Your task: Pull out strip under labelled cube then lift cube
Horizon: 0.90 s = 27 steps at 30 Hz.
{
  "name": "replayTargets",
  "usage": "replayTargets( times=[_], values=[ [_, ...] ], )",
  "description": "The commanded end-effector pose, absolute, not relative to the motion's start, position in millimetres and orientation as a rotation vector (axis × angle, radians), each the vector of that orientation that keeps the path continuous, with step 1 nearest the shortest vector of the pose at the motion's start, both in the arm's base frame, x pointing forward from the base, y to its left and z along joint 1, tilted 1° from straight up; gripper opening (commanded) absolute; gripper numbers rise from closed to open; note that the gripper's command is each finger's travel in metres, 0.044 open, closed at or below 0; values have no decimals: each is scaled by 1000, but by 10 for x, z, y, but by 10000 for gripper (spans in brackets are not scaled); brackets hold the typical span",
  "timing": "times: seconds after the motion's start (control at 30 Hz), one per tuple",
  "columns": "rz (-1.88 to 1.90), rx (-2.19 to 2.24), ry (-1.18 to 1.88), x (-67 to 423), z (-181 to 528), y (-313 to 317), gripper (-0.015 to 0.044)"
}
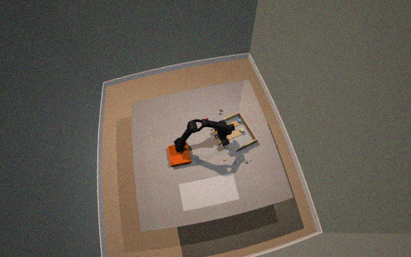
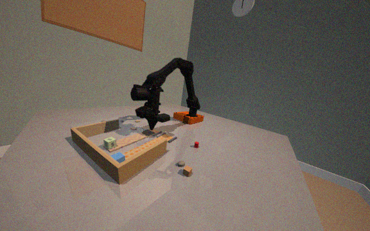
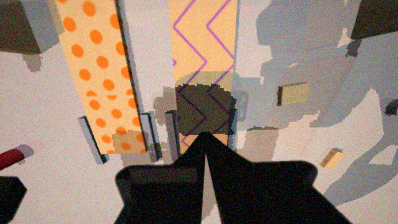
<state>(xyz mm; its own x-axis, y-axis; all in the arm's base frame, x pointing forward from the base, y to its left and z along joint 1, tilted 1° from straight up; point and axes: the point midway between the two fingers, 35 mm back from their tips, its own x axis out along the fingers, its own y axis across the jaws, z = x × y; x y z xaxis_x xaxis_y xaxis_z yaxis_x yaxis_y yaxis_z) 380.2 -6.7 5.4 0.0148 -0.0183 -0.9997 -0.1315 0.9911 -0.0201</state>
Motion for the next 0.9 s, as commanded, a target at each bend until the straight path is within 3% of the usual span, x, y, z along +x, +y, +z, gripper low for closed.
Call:
replayTargets(
  times=[0.0,0.87],
  values=[
    [95,-117,1557,3796,-15,-64,0],
    [95,-117,1557,3795,-46,-66,0]
  ],
)
